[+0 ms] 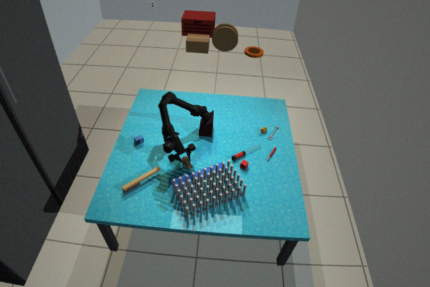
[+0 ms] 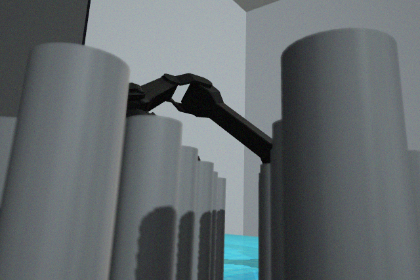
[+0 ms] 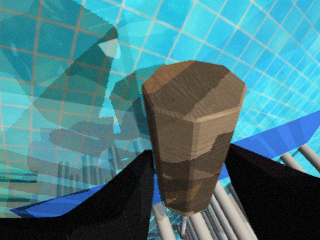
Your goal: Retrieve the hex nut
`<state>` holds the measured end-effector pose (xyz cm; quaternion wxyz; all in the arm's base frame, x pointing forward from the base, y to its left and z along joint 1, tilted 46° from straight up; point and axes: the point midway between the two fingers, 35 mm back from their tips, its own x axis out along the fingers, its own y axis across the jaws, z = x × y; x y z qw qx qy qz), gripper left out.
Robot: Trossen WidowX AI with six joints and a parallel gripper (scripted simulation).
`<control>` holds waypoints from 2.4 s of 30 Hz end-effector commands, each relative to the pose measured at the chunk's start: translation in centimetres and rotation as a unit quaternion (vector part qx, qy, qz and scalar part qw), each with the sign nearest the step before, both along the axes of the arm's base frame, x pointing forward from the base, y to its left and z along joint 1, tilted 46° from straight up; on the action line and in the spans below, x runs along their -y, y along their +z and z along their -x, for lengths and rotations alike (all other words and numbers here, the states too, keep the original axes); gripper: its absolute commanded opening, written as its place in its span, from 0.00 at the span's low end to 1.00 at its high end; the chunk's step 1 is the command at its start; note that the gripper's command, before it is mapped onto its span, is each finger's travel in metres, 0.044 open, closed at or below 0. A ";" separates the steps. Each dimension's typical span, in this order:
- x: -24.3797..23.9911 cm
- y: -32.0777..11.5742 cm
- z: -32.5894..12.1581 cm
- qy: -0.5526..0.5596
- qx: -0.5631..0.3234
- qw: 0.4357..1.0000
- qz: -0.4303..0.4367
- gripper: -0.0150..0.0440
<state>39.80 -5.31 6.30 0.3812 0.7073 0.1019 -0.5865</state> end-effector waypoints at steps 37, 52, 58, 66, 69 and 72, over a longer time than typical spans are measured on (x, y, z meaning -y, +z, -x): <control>-1.5 -0.8 -2.6 0.000 0.005 1.000 -0.001 0.25; -2.0 -1.2 -3.4 0.000 0.006 1.000 -0.001 0.25; -2.2 -1.3 -3.8 0.000 0.006 1.000 -0.001 0.25; -2.5 -1.5 -4.2 0.000 0.006 1.000 -0.001 0.25; -2.6 -1.6 -4.4 0.000 0.006 1.000 -0.001 0.25; -2.7 -1.6 -4.5 0.000 0.006 1.000 -0.001 0.25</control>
